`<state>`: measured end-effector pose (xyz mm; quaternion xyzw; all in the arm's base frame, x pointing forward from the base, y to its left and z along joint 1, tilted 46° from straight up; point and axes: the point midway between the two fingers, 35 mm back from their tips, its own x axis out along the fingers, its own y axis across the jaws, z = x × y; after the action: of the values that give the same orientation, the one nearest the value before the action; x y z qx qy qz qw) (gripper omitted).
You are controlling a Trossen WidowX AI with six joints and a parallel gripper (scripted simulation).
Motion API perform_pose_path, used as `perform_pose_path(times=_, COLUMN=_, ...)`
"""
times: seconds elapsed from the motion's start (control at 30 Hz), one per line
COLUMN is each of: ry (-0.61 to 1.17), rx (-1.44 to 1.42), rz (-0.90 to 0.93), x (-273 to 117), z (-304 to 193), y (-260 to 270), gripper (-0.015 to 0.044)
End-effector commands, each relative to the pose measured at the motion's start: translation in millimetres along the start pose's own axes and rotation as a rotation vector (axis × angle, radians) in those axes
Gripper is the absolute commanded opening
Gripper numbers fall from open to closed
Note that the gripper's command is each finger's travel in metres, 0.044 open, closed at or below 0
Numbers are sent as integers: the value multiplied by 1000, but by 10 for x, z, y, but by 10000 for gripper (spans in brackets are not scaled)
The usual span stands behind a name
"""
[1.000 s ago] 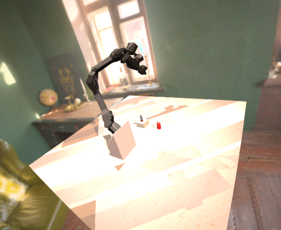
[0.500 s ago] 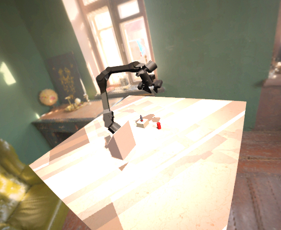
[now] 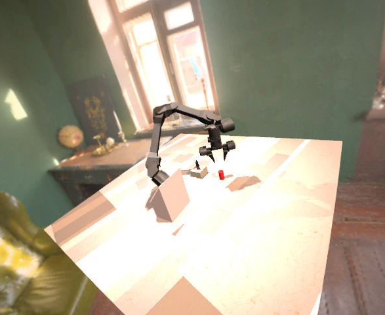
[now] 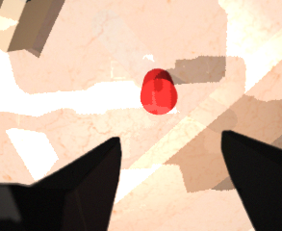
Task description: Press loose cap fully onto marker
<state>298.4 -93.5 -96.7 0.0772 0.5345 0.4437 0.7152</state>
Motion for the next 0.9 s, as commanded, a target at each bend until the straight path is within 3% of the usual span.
perform_pose_path(times=0.0, ry=6, rx=-31, rz=-4, x=1, z=0, y=4, gripper=243)
perform_pose_path(times=0.1, ry=6, rx=-30, rz=-4, x=30, z=12, y=55, gripper=243)
perform_pose_path(times=0.23, ry=5, rx=-31, rz=-2, x=356, z=12, y=59, gripper=243)
perform_pose_path(times=0.87, ry=4, rx=-30, rz=-3, x=649, z=27, y=53, gripper=243)
